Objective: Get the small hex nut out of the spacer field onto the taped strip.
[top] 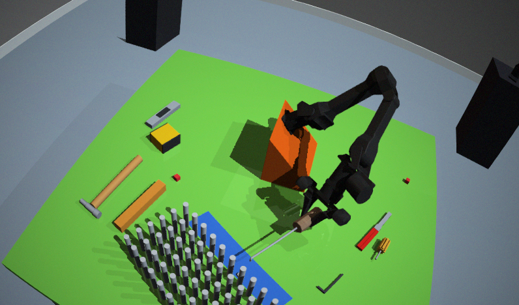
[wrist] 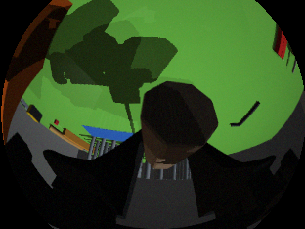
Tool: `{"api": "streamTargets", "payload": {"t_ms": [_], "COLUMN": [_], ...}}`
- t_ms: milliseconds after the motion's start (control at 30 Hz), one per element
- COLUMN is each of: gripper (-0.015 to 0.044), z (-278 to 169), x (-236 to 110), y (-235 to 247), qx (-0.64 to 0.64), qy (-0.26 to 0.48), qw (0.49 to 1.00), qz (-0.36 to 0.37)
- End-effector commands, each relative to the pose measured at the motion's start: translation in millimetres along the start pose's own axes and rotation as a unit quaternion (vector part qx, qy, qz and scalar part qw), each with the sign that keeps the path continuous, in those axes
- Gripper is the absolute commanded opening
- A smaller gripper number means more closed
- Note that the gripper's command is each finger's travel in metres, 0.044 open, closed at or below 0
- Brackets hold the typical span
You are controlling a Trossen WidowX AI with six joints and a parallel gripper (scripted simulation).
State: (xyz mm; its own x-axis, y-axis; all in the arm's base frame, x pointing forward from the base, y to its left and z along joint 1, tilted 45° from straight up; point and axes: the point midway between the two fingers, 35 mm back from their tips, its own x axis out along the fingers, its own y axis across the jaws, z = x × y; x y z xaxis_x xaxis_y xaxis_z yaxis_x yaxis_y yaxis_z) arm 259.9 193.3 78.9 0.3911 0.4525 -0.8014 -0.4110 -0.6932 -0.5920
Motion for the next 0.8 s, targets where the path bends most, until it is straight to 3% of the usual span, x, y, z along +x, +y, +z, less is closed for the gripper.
{"api": "streamTargets", "payload": {"t_ms": [0,433,467,767], "gripper": [0.0000,0.0000,0.0000,0.0000], "z": [-17.2,-53.5,-45.7,-41.3], "x": [-18.7,-78.6,-63.4,-71.4], "y": [-5.0,-3.1,-2.9,-15.7], "qx": [-0.003,-0.004,0.000,0.118], "qy": [0.003,0.005,0.003,-0.006], "qw": [1.000,1.000,1.000,0.993], "qz": [-0.004,-0.008,-0.004,-0.033]}}
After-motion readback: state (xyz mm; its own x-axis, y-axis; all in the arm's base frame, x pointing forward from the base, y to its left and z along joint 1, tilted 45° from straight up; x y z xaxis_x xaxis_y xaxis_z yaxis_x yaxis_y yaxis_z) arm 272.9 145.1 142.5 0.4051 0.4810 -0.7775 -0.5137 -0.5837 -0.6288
